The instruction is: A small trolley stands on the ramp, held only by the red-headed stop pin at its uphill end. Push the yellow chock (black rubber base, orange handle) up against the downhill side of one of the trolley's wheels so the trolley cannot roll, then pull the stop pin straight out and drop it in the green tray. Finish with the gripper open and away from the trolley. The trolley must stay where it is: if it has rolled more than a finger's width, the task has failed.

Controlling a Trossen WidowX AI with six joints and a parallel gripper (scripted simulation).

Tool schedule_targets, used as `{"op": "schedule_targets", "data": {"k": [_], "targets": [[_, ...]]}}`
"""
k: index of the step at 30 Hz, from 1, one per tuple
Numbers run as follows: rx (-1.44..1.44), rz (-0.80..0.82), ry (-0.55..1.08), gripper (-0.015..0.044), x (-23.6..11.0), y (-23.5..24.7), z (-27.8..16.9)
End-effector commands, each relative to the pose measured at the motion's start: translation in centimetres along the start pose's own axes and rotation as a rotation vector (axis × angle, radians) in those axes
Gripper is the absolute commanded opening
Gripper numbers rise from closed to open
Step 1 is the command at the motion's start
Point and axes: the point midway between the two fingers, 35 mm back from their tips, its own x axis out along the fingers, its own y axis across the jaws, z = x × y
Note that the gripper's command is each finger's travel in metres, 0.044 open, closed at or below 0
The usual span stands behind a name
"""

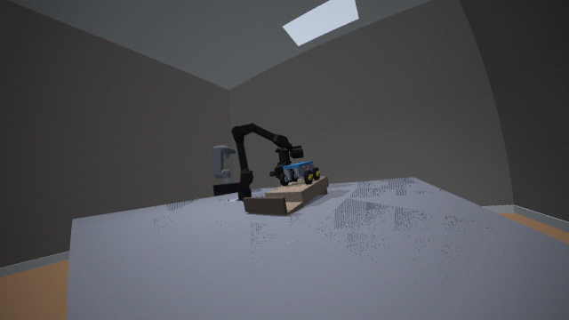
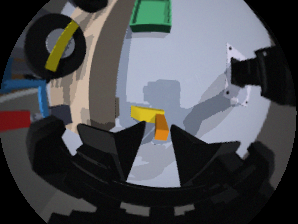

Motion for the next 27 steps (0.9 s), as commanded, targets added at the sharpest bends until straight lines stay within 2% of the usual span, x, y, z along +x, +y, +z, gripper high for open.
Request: {"op": "schedule_targets", "data": {"k": [1, 9, 14, 22, 27], "targets": [[0.0, -0.007, -0.012, 0.019, 1.0, -0.2, 0.3], [0.0, -0.007, -0.012, 0.019, 1.2, -0.2, 0.3], [0.001, -0.004, -0.003, 0.0059, 0.9, -0.1, 0.1], [0.001, -0.004, -0.003, 0.0, 0.8, -0.1, 0.1], [0.0, -0.006, -0.01, 0.0, -0.9, -0.2, 0.1]]}}
